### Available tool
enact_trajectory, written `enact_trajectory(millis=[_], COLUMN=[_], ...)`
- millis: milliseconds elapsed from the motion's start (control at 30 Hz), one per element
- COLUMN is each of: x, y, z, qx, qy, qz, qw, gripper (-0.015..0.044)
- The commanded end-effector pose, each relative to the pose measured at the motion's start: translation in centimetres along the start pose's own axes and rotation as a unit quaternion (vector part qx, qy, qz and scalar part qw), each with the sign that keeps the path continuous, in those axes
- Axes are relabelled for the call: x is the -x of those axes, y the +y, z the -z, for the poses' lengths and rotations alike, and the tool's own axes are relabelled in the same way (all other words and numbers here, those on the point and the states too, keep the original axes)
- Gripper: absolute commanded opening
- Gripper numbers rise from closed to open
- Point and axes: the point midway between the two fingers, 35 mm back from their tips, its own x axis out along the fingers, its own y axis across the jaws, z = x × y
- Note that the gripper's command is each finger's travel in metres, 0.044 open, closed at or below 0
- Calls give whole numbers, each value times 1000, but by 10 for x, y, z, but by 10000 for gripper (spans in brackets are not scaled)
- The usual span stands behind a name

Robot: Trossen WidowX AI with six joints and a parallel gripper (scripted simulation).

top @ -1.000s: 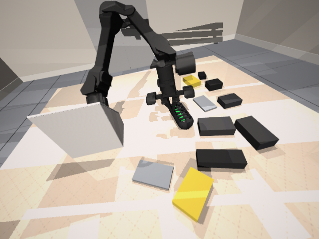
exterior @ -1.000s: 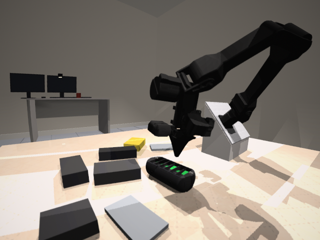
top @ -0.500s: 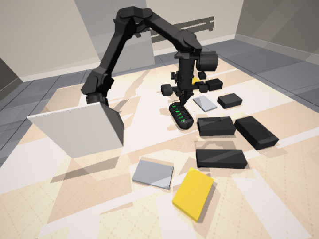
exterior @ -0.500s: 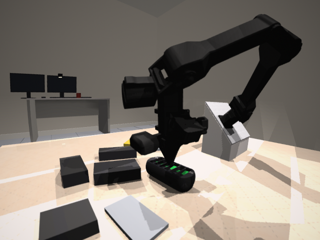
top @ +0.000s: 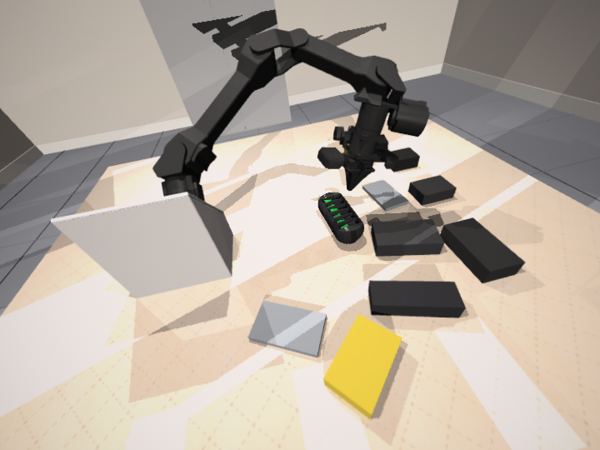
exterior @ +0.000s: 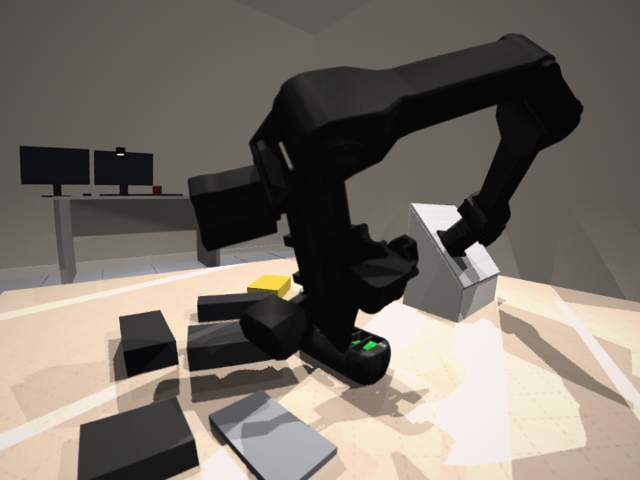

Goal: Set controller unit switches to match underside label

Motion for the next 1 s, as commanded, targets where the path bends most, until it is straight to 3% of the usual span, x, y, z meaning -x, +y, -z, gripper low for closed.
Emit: enact_trajectory(millis=[0,833,967], x=[2,1,6], y=[-2,-2,8], z=[0,0,27], qx=[3,2,3], qy=[-4,-2,-23], qz=[-3,-4,22], qw=[1000,1000,999], gripper=[0,0,105])
